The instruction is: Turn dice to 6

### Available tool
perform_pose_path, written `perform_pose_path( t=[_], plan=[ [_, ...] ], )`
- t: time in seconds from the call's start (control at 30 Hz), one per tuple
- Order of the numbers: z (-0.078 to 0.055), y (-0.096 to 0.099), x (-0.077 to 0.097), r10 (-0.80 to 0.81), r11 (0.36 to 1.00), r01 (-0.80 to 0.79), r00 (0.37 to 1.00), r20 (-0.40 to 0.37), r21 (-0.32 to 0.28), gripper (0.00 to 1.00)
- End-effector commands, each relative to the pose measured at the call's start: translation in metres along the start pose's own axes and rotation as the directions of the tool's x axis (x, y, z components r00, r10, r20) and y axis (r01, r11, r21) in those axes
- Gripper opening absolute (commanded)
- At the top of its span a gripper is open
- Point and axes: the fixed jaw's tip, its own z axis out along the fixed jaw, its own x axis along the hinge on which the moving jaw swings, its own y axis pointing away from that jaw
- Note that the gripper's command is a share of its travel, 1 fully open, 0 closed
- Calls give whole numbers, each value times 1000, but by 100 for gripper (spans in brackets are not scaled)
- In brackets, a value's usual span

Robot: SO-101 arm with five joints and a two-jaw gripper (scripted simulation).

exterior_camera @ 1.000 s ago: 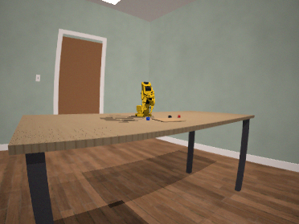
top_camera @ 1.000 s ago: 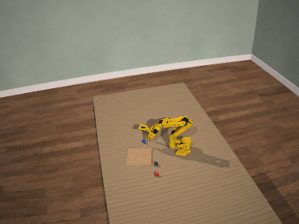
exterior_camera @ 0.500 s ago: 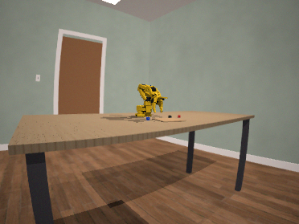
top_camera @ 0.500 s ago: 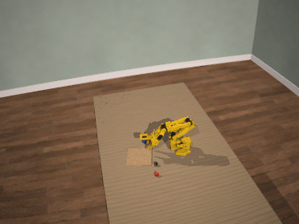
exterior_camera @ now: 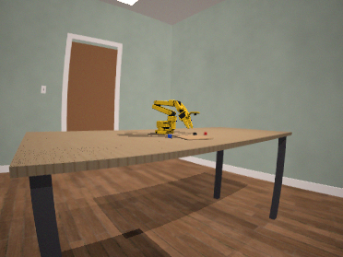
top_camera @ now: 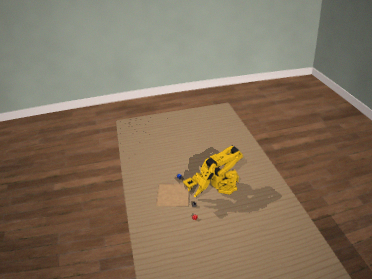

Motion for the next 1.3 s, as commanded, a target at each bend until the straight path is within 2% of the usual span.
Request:
perform_pose_path(
  t=[0.0, 0.3, 0.33, 1.27],
  plan=[
    [-5, 12, -2, -54, 997, 55, 998, 27, -45, 25],
    [-5, 17, 0, -79, 995, 81, 996, 28, -62, 25],
    [-5, 17, 5, -82, 995, 82, 997, -3, -63, 25],
    [-5, 17, 5, -82, 995, 82, 997, -3, -63, 25]
  ],
)
